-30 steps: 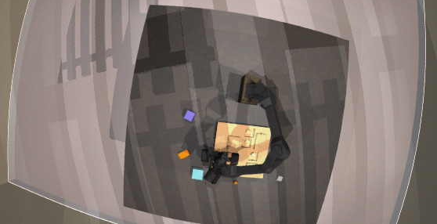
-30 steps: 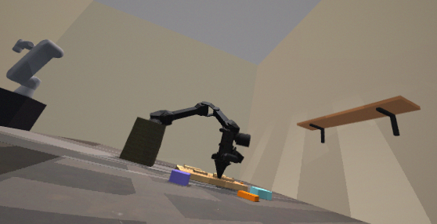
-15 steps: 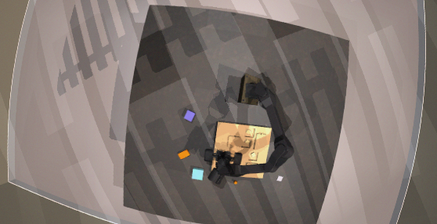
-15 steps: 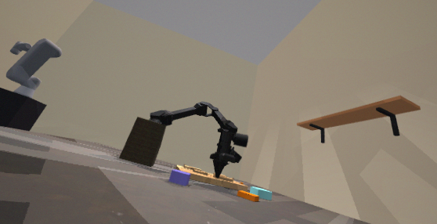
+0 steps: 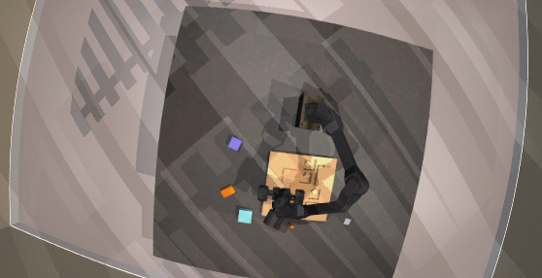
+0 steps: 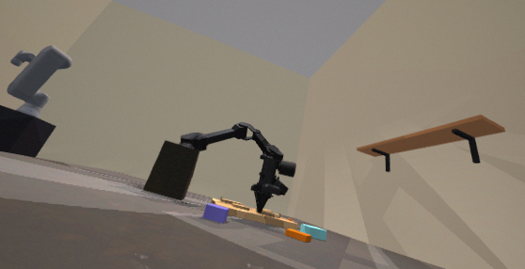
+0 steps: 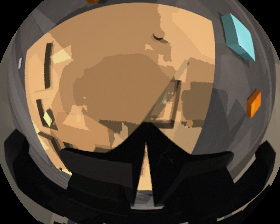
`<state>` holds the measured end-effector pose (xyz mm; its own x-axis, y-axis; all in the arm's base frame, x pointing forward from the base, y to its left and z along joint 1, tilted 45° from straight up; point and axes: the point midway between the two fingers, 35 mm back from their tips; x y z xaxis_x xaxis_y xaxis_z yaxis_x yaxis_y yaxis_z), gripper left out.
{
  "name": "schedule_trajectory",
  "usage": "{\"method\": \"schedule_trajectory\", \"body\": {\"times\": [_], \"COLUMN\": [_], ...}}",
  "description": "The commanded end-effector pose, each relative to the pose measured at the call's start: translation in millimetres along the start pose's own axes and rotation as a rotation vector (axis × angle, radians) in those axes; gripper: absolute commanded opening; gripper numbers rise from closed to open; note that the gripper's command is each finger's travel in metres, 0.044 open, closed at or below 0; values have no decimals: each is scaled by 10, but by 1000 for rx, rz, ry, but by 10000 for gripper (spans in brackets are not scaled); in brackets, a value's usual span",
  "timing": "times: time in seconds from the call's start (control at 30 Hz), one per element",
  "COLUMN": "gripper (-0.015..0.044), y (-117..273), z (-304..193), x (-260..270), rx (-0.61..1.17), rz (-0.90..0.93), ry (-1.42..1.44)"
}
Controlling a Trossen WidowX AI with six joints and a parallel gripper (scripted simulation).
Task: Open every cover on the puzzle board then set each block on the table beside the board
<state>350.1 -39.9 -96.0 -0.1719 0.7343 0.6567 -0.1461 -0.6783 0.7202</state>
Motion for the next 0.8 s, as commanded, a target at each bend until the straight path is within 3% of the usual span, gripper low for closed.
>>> {"method": "schedule_trajectory", "body": {"times": [0.0, 0.77], "gripper": [0, 0], "y": [-7, -7], "z": [3, 128], "x": [43, 255], "rx": [-1, -2], "rz": [6, 7], "ry": [-5, -5]}}
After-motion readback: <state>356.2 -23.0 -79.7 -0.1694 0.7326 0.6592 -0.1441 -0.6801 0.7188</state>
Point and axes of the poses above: the point midway between the two fingers, 35 mm back from their tips, its own y axis back along the fingers, its own x axis across the jaws, z = x × y, and after that the axes turned 15 degrees about y, right-handed
